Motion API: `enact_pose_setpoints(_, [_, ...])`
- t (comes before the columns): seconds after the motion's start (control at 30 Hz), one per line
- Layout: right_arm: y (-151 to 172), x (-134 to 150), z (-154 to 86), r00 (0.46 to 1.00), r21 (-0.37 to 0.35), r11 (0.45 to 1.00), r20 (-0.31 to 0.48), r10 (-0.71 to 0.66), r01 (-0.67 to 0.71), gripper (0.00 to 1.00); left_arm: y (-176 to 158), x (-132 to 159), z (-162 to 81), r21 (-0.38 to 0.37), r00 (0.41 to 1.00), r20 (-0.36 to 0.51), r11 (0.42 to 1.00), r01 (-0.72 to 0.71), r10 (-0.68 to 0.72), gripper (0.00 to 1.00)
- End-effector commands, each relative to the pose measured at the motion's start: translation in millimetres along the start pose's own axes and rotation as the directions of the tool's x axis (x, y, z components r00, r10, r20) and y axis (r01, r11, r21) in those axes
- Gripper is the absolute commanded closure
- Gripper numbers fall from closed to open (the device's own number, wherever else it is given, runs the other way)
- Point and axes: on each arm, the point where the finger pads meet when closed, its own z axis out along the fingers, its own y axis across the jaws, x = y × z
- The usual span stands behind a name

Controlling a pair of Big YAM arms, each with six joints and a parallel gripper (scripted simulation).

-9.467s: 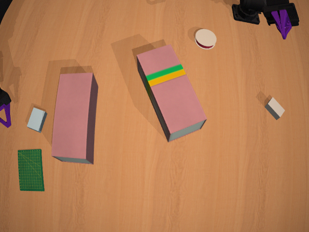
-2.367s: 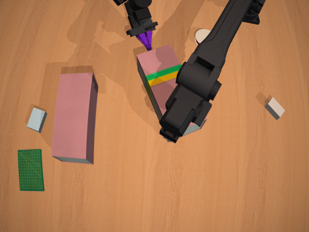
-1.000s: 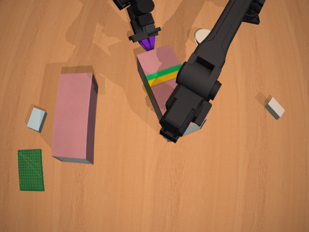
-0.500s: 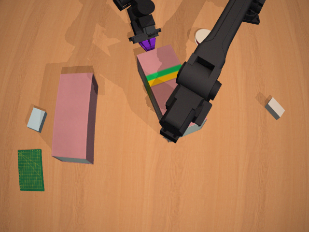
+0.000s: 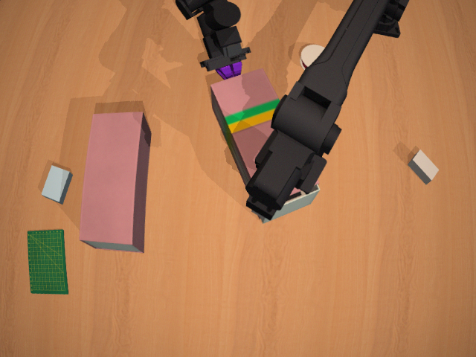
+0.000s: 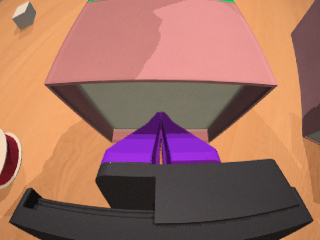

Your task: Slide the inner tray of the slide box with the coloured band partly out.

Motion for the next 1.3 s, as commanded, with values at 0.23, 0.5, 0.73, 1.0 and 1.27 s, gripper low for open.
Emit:
enact_pose_setpoints(0.23, [0,-45,22,0.996,0.007,1.0,0.09,0.028,-0.028,1.0,-1,13,57,0.005,0.992,-0.122,1.0,0.001,0.0,1.0])
enact_pose_setpoints(0.5, [1,-47,26,0.996,0.002,1.0,0.091,0.024,-0.024,1.0,-2,12,57,0.006,0.992,-0.123,1.0,0.001,0.0,1.0])
enact_pose_setpoints(0.73, [1,-49,29,0.996,0.002,1.0,0.091,0.024,-0.024,1.0,-2,12,57,0.007,0.992,-0.123,1.0,0.0,0.0,1.0])
enact_pose_setpoints(1.0, [0,-51,21,0.992,0.001,0.998,0.11,0.054,-0.055,1.0,-2,12,57,0.007,0.992,-0.123,1.0,0.0,0.001,1.0])
enact_pose_setpoints(1.27, [5,-30,-6,0.998,-0.005,1.0,0.059,0.03,-0.029,1.0,-2,12,57,0.008,0.992,-0.123,1.0,0.0,0.001,1.0])
